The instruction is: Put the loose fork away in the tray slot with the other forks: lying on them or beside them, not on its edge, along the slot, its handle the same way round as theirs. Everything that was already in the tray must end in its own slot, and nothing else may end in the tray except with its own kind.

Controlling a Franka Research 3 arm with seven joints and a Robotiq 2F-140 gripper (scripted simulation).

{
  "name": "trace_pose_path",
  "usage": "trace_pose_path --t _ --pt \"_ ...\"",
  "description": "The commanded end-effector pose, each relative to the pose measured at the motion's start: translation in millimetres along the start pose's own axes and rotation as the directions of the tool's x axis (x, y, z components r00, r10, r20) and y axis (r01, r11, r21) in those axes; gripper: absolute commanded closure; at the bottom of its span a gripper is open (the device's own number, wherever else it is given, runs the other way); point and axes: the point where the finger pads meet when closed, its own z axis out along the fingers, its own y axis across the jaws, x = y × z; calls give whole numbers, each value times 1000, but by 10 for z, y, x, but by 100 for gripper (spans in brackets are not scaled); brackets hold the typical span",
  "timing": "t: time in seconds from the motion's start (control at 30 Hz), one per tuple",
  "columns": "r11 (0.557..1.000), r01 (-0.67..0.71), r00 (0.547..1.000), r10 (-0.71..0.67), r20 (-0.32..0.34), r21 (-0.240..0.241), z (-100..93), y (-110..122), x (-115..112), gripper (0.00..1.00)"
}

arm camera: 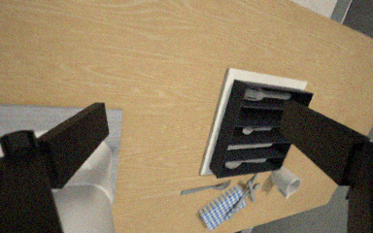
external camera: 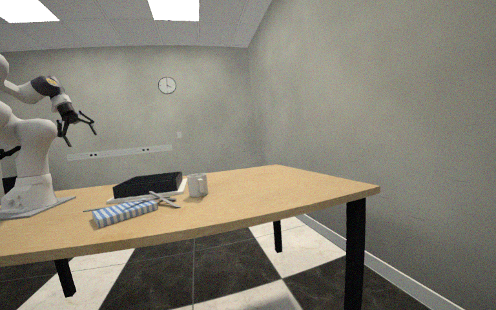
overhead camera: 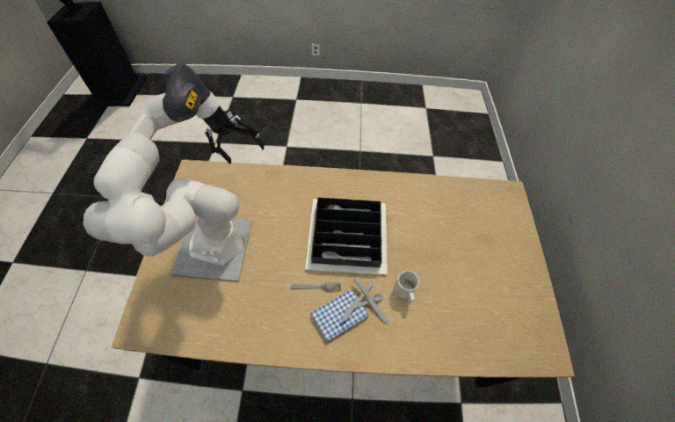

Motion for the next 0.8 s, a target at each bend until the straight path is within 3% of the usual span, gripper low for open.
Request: trace_pose_path --t 0.0,0.37,0.77 --pt "986 -166 986 166 3 11 11 11 35 0" --pt "928 -372 928 371 34 24 67 107 23 0" --pt "763 -646 762 642 84 24 158 257 -2 0"
